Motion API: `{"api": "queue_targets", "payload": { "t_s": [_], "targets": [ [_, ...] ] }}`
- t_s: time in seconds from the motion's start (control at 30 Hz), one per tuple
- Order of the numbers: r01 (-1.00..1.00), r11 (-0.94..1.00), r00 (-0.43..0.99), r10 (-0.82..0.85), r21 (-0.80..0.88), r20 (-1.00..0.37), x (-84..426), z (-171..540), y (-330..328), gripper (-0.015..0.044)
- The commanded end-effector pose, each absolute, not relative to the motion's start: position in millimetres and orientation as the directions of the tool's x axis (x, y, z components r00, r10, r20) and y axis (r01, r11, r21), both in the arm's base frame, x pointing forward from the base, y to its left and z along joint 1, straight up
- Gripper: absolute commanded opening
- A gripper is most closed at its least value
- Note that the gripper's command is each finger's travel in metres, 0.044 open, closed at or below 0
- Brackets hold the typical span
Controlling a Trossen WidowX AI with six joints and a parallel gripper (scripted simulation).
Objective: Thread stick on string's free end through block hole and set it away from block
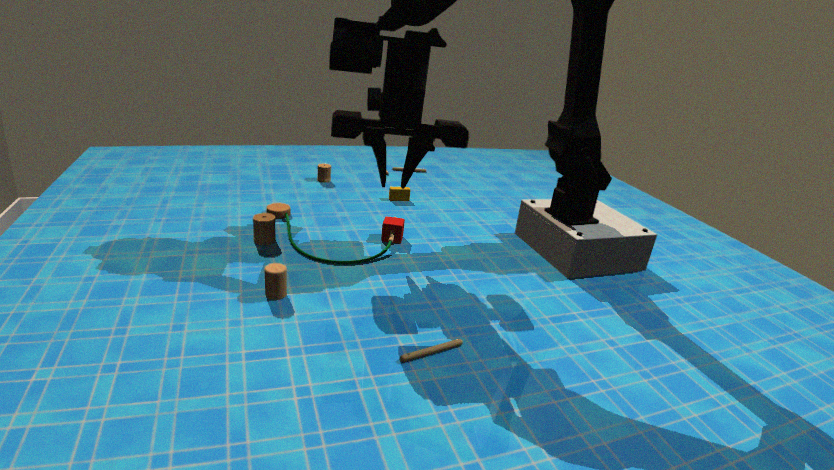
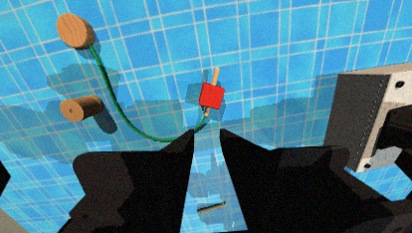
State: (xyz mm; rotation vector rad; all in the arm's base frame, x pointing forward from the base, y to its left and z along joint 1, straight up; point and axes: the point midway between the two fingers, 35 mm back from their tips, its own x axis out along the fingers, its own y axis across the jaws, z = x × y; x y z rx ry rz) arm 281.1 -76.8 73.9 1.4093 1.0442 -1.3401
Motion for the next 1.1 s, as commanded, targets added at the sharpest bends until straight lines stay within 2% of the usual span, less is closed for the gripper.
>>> {"api": "queue_targets", "payload": {
  "t_s": [0.0,0.1,0.23,0.37,0.5,0.57,0.77,1.07],
  "targets": [
    [0.998,0.036,0.057,-0.010,0.056,-0.998,279,74,-83,0.0121],
    [0.949,0.312,0.054,-0.011,0.048,-0.998,277,74,-87,0.0121],
    [0.769,0.638,0.050,-0.013,0.030,-0.999,274,73,-93,0.0121],
    [0.483,0.876,0.046,-0.014,0.010,-0.999,271,73,-99,0.0121],
    [0.129,0.992,0.042,-0.015,-0.010,-0.999,267,73,-105,0.0121],
    [-0.058,0.998,0.040,-0.016,-0.018,-0.999,266,72,-107,0.0121],
    [-0.430,0.902,0.036,-0.017,-0.030,-0.999,262,72,-114,0.0121],
    [-0.851,0.523,0.029,-0.018,-0.034,-0.999,256,71,-122,0.0121]
  ]
}}
